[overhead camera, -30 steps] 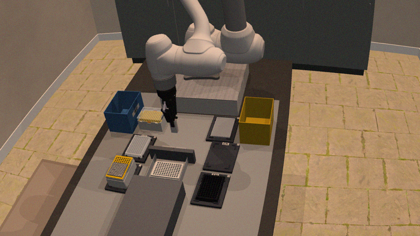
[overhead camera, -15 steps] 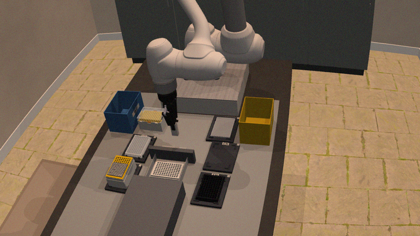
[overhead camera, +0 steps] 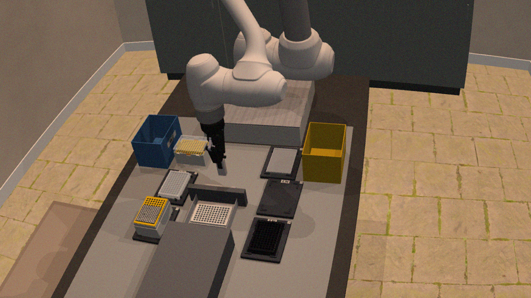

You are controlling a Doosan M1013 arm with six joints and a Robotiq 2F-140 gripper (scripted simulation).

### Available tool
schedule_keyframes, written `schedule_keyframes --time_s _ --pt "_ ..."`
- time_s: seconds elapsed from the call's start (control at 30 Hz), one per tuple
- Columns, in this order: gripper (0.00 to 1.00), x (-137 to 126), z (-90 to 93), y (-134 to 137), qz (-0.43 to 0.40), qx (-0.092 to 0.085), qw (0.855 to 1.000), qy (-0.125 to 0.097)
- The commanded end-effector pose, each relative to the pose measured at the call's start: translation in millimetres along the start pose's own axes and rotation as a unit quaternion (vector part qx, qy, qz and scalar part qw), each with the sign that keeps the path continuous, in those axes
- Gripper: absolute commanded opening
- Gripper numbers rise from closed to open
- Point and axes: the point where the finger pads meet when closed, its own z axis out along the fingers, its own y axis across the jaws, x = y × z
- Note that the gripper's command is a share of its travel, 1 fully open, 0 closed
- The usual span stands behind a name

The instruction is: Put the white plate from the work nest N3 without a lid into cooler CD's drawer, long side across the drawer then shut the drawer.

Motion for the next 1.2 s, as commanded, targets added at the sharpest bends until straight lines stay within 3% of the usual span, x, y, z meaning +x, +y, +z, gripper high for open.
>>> schedule_keyframes --time_s 0.0,1.17 --pt "0.00 0.1 2.9 0.0 0.000 0.000 1.000 0.000" --pt "0.00 0.1 44.2 0.1 0.000 0.000 1.000 0.000"
